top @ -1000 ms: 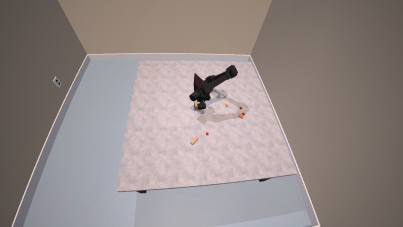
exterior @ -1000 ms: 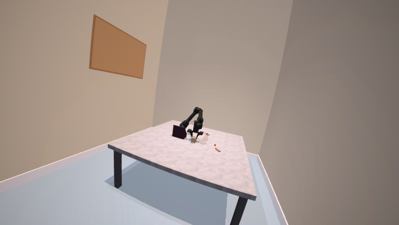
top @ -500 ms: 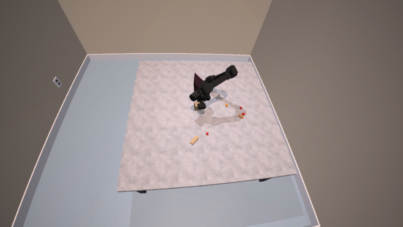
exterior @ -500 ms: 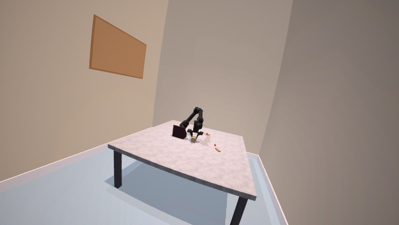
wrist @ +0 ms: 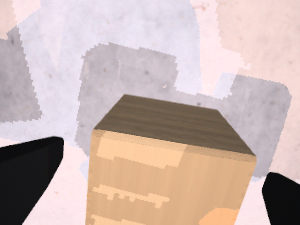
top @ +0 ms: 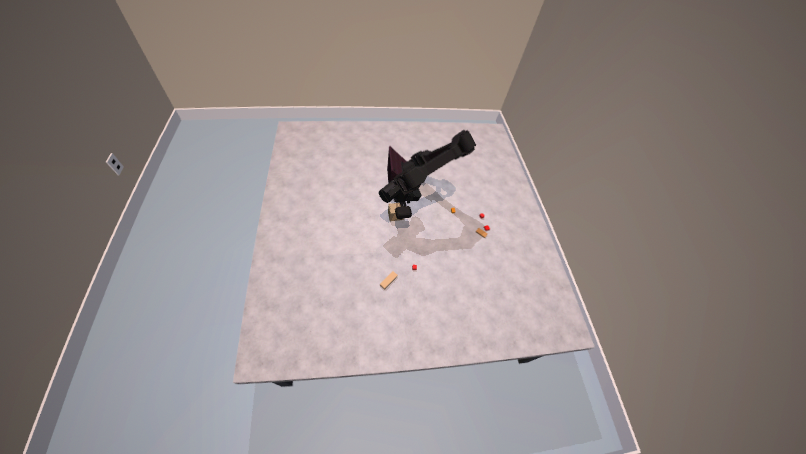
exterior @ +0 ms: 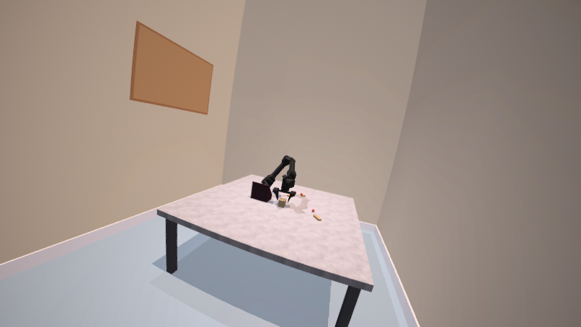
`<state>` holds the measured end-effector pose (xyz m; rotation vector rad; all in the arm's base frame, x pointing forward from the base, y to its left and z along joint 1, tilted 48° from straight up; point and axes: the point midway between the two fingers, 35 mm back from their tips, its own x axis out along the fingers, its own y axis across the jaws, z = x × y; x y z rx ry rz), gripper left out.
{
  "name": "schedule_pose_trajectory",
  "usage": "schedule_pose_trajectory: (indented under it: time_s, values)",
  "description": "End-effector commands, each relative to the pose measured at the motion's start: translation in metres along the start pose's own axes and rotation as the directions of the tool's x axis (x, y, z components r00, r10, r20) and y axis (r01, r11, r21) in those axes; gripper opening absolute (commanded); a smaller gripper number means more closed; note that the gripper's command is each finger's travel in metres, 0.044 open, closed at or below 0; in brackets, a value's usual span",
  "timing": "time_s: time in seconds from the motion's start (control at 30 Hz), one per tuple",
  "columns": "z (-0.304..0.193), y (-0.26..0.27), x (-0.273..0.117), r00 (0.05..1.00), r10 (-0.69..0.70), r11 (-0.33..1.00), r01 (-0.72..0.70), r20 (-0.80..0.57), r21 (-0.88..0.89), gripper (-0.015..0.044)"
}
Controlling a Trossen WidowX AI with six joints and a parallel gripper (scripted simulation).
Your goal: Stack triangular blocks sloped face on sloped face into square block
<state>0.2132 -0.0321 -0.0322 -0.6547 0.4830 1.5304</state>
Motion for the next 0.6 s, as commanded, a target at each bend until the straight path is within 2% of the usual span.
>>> schedule_pose_trajectory:
  time_s: [0.0,0.27,0.57]
  values:
    - [-0.002,-0.002,-0.01,1.0,0.0,1.0,0.0,-0.003,0.0,0.044]
    - [-0.001,0.0,-0.108,1.0,0.002,1.0,-0.002,-0.004,0.002,0.044]
    - [-0.003,-0.003,-0.106,1.0,-0.015,1.0,0.016,-0.014,0.007,0.044]
